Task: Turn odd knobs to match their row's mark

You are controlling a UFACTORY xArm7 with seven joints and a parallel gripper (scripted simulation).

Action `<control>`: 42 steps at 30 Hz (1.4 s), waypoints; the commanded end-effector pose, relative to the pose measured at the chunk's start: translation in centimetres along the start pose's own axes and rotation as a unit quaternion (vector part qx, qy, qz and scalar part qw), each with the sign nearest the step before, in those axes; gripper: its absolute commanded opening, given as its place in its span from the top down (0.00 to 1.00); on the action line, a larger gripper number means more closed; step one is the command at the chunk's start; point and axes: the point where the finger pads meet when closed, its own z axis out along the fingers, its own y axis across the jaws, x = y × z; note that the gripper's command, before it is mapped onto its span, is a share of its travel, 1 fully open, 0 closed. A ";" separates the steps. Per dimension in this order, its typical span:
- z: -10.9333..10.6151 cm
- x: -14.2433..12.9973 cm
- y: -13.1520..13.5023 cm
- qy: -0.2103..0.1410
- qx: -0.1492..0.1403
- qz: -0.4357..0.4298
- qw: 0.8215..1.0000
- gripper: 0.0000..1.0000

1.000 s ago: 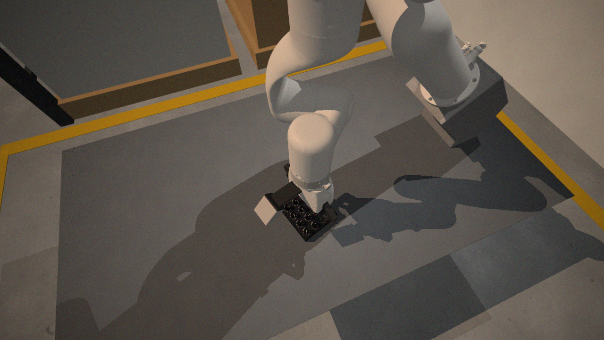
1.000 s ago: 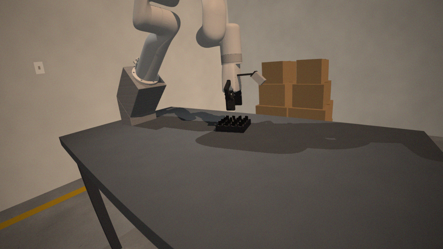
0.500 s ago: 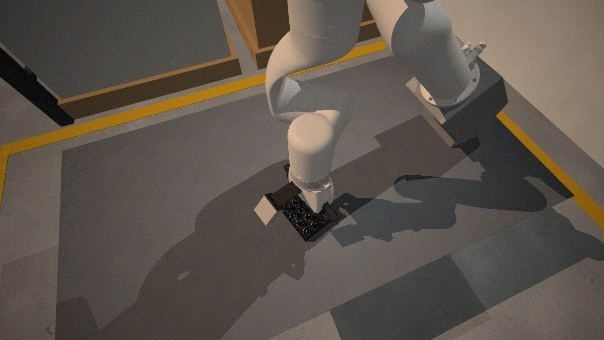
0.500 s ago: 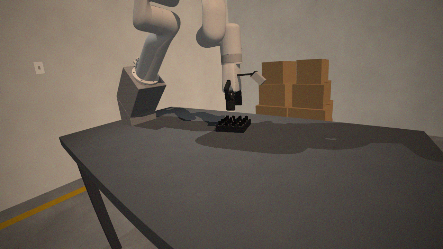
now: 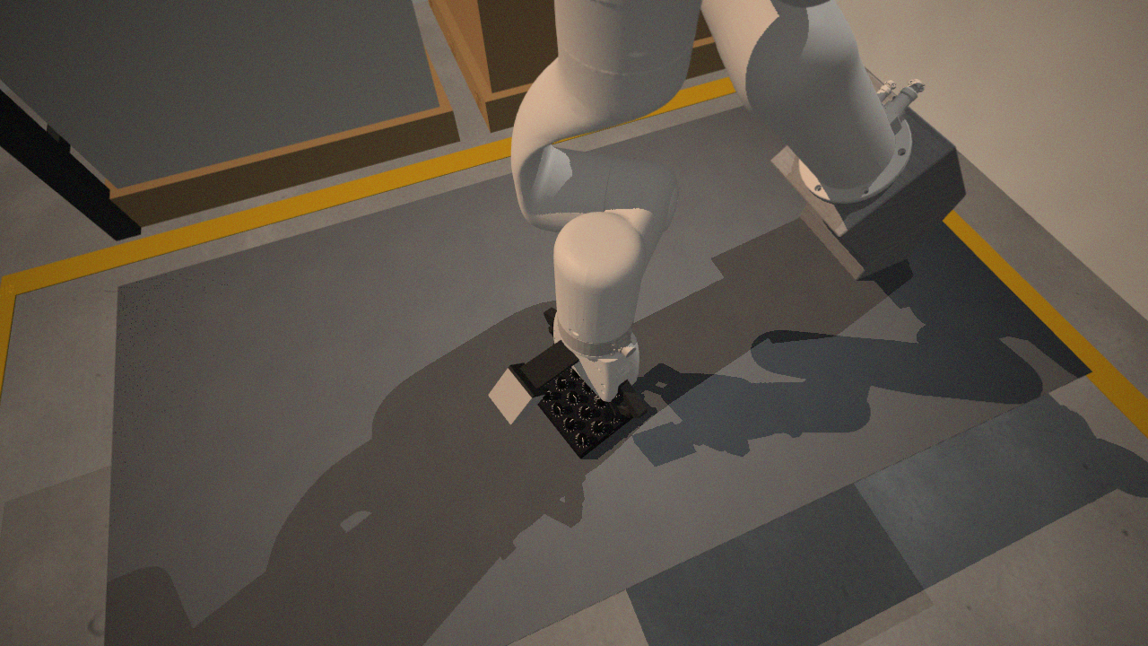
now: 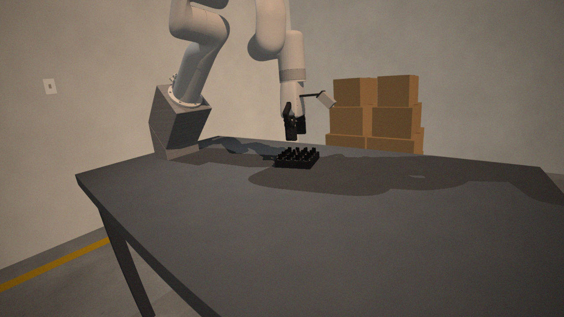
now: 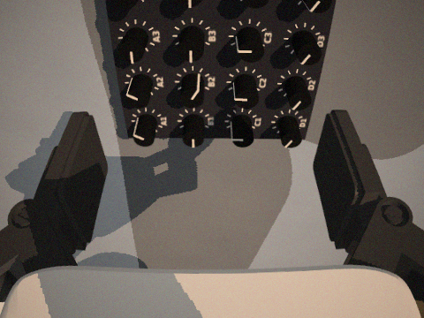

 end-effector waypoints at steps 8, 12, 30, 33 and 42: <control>0.1 -2.2 -0.1 0.001 0.000 0.000 1.000 0.00; 0.1 -3.0 -0.1 0.001 0.000 0.000 1.000 0.00; 0.2 -4.6 -0.2 0.001 0.000 0.000 1.000 0.00; 0.2 -4.6 -0.2 0.001 0.000 0.000 1.000 0.00; 0.2 -4.6 -0.2 0.001 0.000 0.000 1.000 0.00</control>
